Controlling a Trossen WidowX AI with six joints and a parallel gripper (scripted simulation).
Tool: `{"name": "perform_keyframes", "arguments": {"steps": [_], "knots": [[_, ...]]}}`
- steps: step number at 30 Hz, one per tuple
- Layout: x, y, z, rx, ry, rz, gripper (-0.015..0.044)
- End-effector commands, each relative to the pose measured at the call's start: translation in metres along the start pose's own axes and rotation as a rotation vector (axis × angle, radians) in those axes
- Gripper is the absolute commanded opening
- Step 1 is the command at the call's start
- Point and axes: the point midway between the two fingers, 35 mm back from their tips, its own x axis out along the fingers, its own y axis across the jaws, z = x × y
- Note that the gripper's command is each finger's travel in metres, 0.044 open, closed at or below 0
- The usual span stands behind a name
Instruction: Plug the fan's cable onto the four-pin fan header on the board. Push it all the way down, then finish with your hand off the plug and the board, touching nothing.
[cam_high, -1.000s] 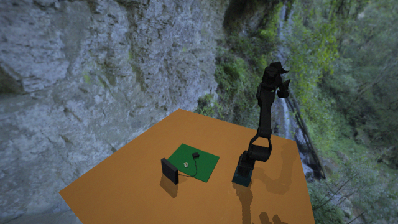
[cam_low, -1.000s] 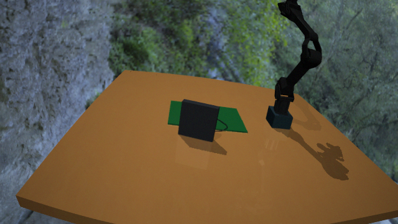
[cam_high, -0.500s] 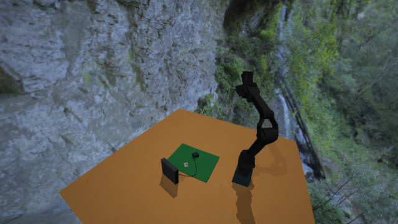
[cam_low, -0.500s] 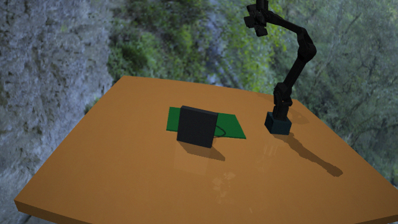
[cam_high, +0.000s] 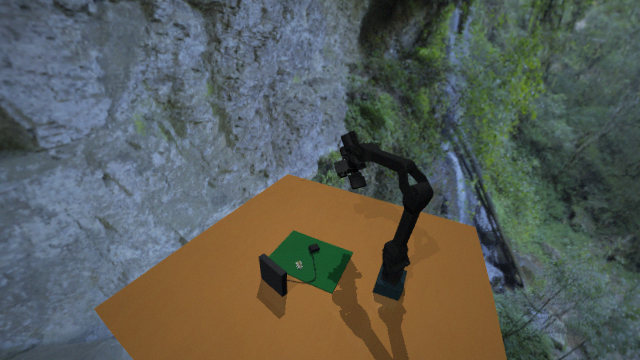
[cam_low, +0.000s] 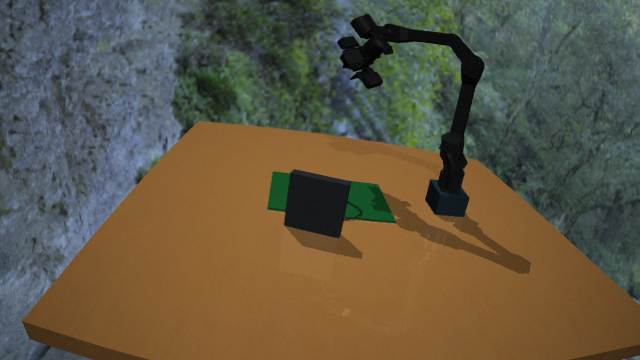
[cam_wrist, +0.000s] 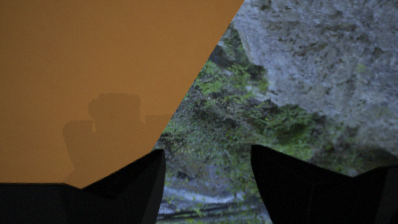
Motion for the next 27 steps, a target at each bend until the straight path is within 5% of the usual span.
{"name": "perform_keyframes", "arguments": {"steps": [1, 15, 27], "knots": [[0.008, 0.033, 0.068, -0.03, -0.136, 0.155, 0.021], [-0.032, 0.197, 0.223, -0.21, -0.254, 0.753, 0.021], [-0.014, 0.231, 0.238, -0.221, -0.246, 0.782, 0.021]]}}
